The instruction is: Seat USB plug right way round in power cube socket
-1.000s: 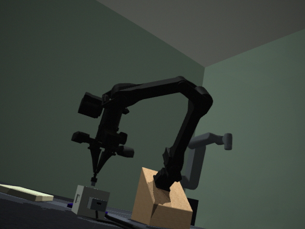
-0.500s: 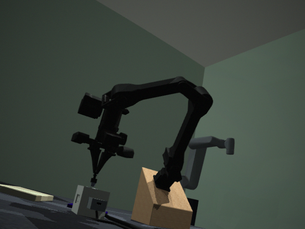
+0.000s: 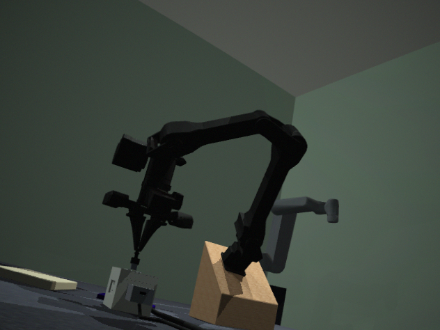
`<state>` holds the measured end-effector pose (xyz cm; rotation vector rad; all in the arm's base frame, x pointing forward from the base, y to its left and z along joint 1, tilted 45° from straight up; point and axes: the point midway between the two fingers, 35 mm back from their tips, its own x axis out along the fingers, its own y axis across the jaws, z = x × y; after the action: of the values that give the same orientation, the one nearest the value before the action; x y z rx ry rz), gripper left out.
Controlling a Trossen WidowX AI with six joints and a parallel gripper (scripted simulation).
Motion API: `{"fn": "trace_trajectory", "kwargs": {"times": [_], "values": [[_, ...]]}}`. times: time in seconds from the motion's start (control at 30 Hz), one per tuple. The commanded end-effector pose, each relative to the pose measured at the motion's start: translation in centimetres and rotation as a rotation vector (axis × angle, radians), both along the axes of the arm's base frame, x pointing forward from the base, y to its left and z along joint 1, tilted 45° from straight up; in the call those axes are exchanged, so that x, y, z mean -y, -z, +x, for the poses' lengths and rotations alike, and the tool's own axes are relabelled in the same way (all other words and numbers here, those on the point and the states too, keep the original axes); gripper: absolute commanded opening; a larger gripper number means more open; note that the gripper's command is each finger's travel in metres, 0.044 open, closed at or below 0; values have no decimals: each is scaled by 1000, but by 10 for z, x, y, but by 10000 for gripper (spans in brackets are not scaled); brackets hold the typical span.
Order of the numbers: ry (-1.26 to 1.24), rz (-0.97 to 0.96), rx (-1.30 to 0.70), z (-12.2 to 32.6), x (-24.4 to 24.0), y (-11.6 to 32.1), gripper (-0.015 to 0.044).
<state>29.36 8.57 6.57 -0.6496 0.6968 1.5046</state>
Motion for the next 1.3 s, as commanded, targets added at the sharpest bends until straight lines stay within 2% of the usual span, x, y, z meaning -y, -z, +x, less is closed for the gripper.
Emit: {"fn": "trace_trajectory", "kwargs": {"times": [0.0,1.27], "values": [[4,-3,-4,0,0,1,0],[4,-3,-4,0,-4,4,0]]}}
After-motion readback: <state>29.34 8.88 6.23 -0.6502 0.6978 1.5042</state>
